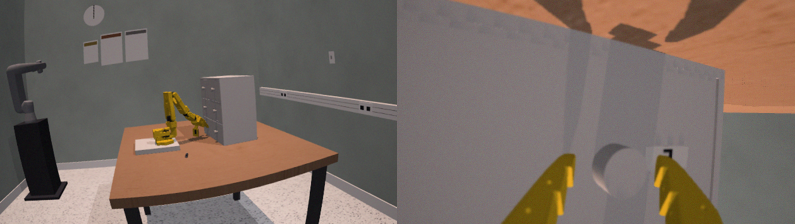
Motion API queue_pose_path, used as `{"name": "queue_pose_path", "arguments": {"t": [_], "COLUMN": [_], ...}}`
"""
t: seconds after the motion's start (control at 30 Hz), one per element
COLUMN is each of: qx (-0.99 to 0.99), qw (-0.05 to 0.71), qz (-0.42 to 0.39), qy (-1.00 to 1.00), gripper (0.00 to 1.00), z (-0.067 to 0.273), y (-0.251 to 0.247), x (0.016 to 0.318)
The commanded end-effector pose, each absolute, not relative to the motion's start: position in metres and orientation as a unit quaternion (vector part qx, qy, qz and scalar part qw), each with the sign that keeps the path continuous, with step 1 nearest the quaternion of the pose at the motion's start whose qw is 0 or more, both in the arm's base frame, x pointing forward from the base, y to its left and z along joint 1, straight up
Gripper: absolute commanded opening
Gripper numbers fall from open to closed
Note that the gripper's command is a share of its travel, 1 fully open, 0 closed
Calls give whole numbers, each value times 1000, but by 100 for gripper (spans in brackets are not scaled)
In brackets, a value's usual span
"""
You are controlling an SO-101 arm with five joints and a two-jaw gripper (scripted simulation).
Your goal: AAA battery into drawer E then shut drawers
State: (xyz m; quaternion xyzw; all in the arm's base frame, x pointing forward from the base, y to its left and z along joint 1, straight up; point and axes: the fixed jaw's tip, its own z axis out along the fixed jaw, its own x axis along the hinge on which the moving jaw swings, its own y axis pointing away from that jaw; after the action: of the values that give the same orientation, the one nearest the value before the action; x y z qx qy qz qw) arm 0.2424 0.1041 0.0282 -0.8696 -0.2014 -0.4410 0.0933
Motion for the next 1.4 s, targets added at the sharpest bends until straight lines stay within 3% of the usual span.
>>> {"name": "queue_pose_path", "arguments": {"t": [0.0,0.87,1.37], "qx": [-869,-869,-869], "qw": [91,91,91], "qz": [-444,-444,-444], "qy": [-198,-198,-198], "gripper": [17,0,0], "z": [29,29,29], "y": [103,103,103], "x": [246,246,246]}}
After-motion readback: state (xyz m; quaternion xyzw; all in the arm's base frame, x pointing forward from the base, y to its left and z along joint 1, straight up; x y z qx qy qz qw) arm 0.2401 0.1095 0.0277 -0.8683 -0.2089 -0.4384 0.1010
